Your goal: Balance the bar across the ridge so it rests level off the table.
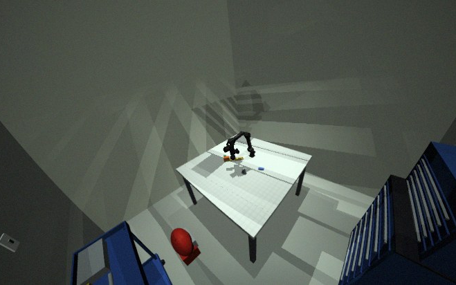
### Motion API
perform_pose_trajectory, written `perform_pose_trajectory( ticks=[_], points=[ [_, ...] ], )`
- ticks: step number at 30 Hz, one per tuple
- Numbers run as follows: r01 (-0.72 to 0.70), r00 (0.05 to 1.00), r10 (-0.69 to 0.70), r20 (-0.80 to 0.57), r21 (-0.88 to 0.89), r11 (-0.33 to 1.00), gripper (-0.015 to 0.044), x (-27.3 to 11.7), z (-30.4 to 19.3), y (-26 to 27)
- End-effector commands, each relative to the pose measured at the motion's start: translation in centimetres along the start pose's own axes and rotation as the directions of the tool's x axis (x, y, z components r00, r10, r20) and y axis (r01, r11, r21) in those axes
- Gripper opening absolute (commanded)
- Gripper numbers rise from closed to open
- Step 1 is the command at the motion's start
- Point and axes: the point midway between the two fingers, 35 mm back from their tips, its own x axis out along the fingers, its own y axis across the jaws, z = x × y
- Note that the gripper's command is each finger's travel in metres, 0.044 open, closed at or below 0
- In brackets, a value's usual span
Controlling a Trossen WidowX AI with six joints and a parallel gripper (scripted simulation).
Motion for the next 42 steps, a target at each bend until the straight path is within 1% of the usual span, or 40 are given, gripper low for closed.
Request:
perform_pose_trajectory(
  ticks=[1,4,20,42],
  points=[
    [0.004,1.0,-0.004,-0.016,-0.005,1.0,0.0,-1.1,0.0,0.1],
    [0.005,1.0,-0.005,-0.016,0.019,1.0,0.0,-1.1,0.2,-0.4],
    [0.012,1.0,-0.009,-0.013,0.265,0.964,0.0,-1.2,3.3,-5.4],
    [0.017,1.0,-0.015,-0.008,0.561,0.828,0.0,-1.4,8.7,-11.6]
  ],
)
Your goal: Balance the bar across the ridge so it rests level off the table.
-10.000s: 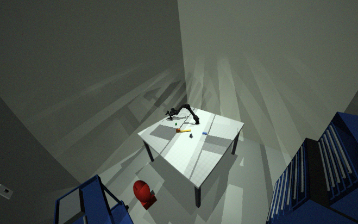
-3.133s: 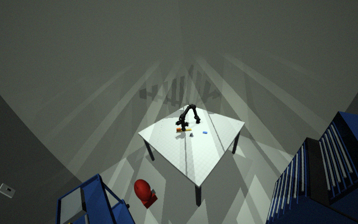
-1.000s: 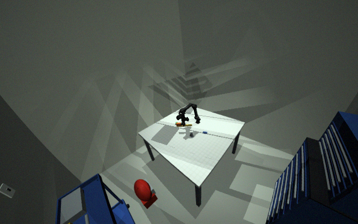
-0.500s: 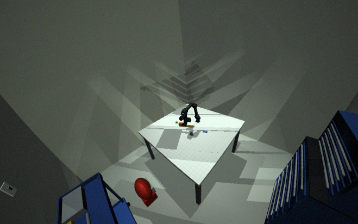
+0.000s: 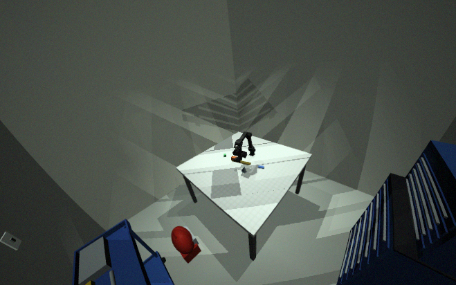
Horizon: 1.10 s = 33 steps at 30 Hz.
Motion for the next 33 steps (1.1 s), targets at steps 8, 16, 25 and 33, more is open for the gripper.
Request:
perform_pose_trajectory(
  ticks=[8,16,25,33],
  points=[
    [0.005,1.0,-0.005,-0.002,0.16,0.987,0.0,-0.2,3.9,-1.1],
    [0.005,1.0,-0.006,0.001,0.272,0.962,0.0,-0.2,6.9,-1.9],
    [0.005,1.0,-0.006,0.001,0.291,0.957,0.0,0.5,7.5,-2.1],
    [0.006,1.0,-0.006,0.001,0.292,0.957,0.0,1.7,7.6,-2.3]
  ],
)
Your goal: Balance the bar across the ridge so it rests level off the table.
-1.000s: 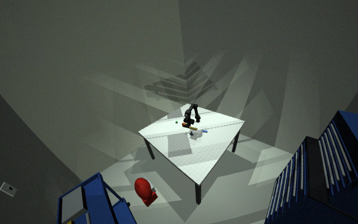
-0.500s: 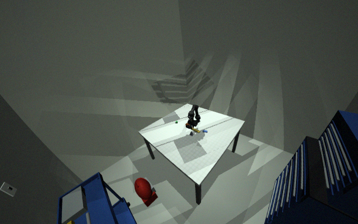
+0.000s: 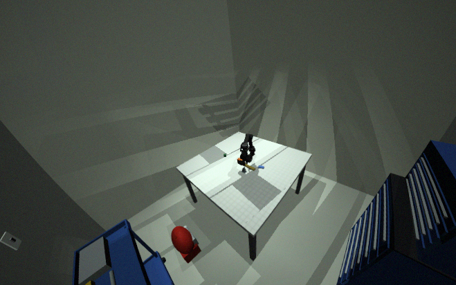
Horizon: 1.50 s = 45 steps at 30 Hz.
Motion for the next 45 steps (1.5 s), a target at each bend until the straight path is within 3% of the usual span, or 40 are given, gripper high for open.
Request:
perform_pose_trajectory(
  ticks=[1,16,45],
  points=[
    [0.0,1.0,0.0,-0.004,0.006,1.0,0.0,0.7,-0.1,0.0],
    [0.0,1.0,0.0,-0.005,0.007,1.0,0.0,2.9,-0.3,-0.1],
    [0.0,1.0,0.0,-0.005,0.007,1.0,0.0,3.0,-0.3,-0.1]
  ],
)
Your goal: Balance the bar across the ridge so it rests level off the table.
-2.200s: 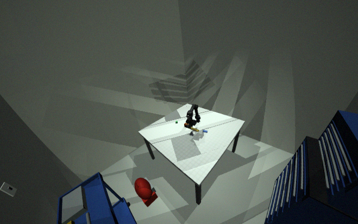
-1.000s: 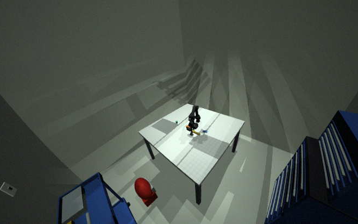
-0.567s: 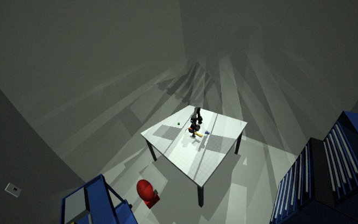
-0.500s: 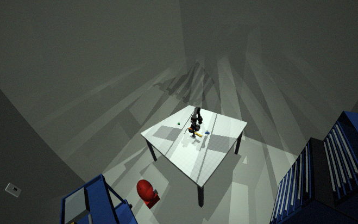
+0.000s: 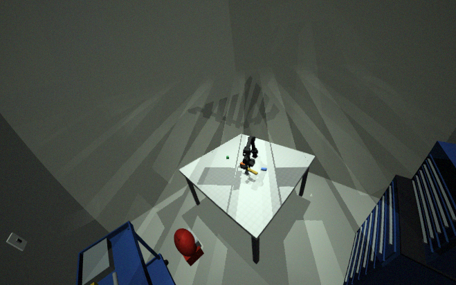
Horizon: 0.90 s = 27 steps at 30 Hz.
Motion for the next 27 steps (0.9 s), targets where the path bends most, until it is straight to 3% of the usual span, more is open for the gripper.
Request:
perform_pose_trajectory(
  ticks=[1,27],
  points=[
    [0.002,1.0,-0.002,-0.003,0.001,1.0,0.0,0.06,-0.05,-0.05],
    [0.002,1.0,-0.002,-0.003,0.001,1.0,0.0,0.28,-0.06,-0.05]
  ],
)
